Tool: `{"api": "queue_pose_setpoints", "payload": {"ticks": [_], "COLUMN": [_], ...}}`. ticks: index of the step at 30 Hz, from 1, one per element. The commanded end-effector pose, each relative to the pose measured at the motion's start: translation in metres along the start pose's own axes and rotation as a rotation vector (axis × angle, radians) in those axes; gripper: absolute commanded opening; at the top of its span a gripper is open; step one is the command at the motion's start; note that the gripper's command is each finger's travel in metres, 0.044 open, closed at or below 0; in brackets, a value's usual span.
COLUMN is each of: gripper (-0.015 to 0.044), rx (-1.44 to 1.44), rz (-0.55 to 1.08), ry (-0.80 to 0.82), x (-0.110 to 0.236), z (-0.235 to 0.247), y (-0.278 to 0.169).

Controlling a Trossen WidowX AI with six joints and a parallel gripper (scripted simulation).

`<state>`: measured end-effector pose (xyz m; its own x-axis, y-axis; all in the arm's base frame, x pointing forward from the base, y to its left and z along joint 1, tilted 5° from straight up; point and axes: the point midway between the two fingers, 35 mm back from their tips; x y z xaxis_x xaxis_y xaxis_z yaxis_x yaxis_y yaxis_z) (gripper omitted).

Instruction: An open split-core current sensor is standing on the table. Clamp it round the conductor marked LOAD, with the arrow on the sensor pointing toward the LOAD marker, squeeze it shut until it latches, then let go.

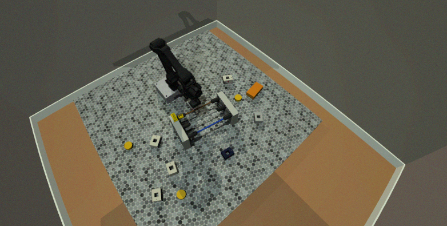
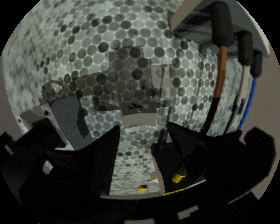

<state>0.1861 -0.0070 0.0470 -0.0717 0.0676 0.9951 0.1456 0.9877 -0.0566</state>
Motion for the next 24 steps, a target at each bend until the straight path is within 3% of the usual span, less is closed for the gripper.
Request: {"api": "queue_pose_setpoints", "payload": {"ticks": [1, 10, 24], "gripper": [0.0320, 0.0320, 0.0227], "rx": [0.006, 0.006, 0.000], "rz": [-0.003, -0.003, 0.001], "ry": [0.007, 0.007, 0.002], "x": [-0.009, -0.020, -0.015], "z": [0.002, 0.004, 0.002], "y": [0.000, 0.000, -0.001]}}
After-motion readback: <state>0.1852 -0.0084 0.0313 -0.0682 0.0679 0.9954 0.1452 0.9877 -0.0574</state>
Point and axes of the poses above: the point midway between the two fingers, 35 mm back from their tips, its own x axis back along the fingers, its own z axis across the jaws, y = z × x, and after that the axes turned 1 degree about -x, right-handed
